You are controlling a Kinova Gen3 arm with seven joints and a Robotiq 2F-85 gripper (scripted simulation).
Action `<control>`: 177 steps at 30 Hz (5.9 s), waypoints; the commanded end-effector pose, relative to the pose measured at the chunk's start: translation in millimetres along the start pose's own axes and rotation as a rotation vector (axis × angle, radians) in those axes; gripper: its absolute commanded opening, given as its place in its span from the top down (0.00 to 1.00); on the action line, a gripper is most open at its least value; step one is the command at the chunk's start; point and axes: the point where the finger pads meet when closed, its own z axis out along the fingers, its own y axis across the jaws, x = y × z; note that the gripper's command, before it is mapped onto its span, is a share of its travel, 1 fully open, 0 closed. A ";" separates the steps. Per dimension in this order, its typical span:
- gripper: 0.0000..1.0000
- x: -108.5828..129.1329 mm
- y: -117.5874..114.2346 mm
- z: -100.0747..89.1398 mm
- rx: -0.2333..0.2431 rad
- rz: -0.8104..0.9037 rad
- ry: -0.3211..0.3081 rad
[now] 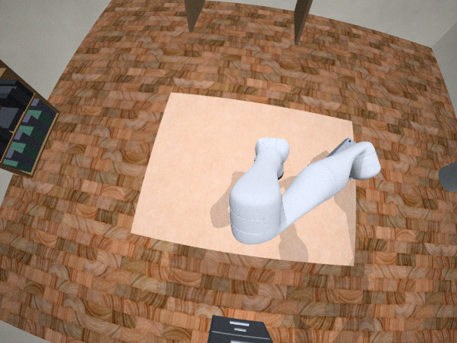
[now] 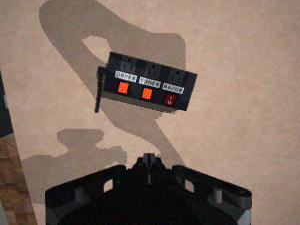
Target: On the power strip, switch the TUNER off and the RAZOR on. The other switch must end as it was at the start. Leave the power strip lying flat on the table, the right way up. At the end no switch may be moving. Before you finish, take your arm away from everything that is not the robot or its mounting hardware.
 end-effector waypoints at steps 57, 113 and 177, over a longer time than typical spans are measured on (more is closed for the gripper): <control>1.00 5.0 -1.0 10.3 0.003 -0.001 0.000; 1.00 22.5 -3.0 64.7 0.009 -0.002 0.000; 1.00 30.1 0.0 118.2 0.001 -0.001 0.001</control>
